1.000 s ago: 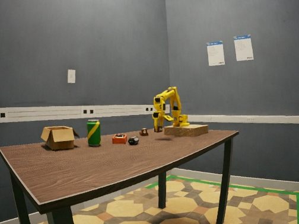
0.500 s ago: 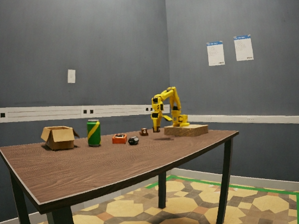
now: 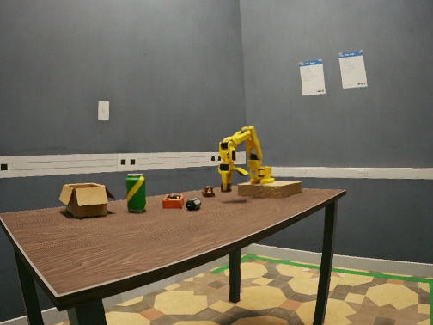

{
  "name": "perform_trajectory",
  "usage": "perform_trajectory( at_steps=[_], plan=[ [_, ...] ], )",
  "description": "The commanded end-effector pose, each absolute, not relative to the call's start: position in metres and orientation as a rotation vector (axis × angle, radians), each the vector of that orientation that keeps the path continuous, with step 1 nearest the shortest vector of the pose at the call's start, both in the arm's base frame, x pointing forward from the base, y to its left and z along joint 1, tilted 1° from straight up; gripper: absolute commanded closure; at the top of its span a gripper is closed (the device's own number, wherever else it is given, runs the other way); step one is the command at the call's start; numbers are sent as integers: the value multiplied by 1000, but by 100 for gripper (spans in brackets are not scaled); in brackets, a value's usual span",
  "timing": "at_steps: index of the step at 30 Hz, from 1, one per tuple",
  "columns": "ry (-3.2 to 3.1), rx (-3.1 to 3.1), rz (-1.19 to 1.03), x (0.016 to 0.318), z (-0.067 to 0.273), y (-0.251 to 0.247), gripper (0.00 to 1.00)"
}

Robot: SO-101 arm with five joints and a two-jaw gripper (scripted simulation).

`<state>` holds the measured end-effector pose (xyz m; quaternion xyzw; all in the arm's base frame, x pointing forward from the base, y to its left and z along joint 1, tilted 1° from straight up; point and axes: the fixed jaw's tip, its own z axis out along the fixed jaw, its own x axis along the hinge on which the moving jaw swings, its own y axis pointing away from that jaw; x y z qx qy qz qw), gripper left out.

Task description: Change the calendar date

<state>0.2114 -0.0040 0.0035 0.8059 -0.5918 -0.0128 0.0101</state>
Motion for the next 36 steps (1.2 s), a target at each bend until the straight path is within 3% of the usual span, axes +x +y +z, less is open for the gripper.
perform_trajectory(
  at_steps=[1,36],
  plan=[
    [-1862,2524,-12,217,3,-8,100],
    [-1862,2524,-12,216,-3,-8,100]
  ],
)
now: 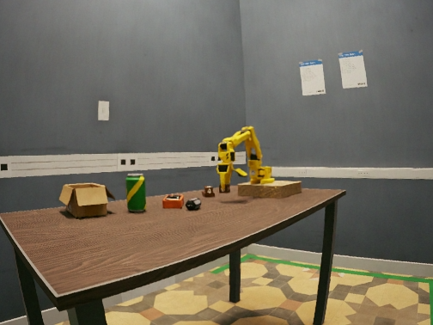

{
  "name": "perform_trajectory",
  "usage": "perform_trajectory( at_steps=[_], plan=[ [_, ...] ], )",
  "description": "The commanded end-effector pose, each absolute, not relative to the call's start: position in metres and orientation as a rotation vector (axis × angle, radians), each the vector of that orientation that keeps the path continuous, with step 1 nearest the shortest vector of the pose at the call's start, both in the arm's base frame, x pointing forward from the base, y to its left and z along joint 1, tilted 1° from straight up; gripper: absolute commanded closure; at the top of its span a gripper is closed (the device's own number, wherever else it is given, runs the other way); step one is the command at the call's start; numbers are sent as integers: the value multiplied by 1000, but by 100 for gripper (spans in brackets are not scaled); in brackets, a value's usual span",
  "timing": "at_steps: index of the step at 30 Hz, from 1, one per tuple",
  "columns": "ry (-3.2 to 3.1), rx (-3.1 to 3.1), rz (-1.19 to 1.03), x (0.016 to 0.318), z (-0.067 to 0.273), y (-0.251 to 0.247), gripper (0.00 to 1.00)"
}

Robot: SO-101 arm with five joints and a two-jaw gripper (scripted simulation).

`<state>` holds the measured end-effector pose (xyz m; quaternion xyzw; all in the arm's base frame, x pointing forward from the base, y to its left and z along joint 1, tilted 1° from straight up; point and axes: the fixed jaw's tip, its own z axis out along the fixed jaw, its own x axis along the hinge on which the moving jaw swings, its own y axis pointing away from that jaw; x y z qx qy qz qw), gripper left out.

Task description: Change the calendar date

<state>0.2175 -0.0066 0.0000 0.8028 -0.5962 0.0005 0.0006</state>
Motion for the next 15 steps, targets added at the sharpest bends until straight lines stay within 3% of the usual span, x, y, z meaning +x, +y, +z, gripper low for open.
perform_trajectory(
  at_steps=[1,15],
  plan=[
    [-1862,2524,-12,216,-4,-8,100],
    [-1862,2524,-12,216,-9,-8,100]
  ],
)
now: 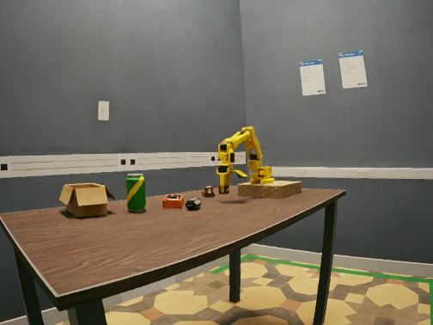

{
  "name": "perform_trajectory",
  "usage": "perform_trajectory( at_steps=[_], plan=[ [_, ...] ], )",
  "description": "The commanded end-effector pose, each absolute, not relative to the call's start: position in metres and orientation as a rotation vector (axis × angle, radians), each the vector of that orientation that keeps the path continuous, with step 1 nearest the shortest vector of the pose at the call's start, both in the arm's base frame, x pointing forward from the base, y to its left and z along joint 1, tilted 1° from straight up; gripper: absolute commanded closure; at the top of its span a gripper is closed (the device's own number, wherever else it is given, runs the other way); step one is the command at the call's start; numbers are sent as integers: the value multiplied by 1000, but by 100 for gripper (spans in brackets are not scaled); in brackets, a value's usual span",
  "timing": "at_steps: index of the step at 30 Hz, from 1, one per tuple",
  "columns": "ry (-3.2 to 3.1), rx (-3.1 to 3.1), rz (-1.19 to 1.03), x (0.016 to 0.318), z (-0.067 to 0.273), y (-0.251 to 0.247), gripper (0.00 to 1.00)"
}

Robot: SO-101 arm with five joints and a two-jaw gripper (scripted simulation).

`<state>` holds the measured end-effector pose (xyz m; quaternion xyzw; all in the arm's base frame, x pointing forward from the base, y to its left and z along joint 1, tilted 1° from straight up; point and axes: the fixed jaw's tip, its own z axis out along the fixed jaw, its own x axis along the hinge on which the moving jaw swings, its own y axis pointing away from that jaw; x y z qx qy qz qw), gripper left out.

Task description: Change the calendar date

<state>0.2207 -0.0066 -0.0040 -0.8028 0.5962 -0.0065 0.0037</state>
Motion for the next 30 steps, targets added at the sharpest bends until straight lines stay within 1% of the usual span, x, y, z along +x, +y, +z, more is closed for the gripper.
perform_trajectory(
  at_steps=[1,30],
  plan=[
    [1869,-2532,12,216,-9,-8,100],
    [1869,-2532,12,216,-21,-8,100]
  ],
)
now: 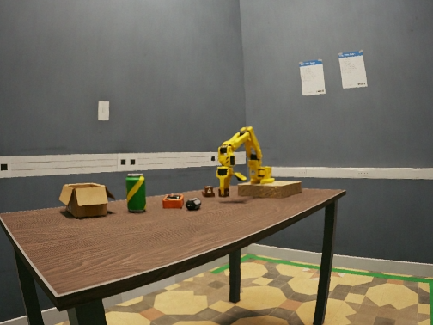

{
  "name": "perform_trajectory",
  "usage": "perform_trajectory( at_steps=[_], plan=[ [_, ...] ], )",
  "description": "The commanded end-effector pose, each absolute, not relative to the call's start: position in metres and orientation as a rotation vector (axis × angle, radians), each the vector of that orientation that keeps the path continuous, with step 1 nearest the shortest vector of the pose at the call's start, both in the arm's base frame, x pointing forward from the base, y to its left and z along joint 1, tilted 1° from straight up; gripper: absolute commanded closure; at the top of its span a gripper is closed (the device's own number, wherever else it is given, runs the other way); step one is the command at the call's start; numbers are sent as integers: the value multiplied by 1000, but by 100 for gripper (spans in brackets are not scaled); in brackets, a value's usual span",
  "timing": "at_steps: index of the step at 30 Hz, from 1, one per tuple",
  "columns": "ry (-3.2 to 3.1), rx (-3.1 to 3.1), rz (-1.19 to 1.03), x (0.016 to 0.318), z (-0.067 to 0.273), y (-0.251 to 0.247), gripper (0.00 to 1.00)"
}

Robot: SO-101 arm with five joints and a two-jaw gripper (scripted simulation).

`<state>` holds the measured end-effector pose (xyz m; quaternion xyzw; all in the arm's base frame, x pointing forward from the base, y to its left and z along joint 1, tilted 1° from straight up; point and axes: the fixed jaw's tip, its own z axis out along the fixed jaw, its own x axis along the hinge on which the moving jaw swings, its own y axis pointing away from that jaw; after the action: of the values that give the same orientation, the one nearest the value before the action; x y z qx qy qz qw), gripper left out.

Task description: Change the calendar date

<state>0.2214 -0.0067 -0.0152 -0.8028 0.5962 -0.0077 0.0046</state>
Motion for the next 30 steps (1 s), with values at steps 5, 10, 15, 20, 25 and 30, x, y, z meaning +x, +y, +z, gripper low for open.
perform_trajectory(
  at_steps=[5,10,15,20,25,30],
  plan=[
    [1869,-2532,12,216,-21,-8,100],
    [1869,-2532,12,216,-24,-8,100],
    [1869,-2532,12,216,-27,-8,100],
    [1869,-2532,12,216,-27,-8,100],
    [1869,-2532,12,216,-28,-8,100],
    [1869,-2532,12,216,-32,-8,100]
  ],
)
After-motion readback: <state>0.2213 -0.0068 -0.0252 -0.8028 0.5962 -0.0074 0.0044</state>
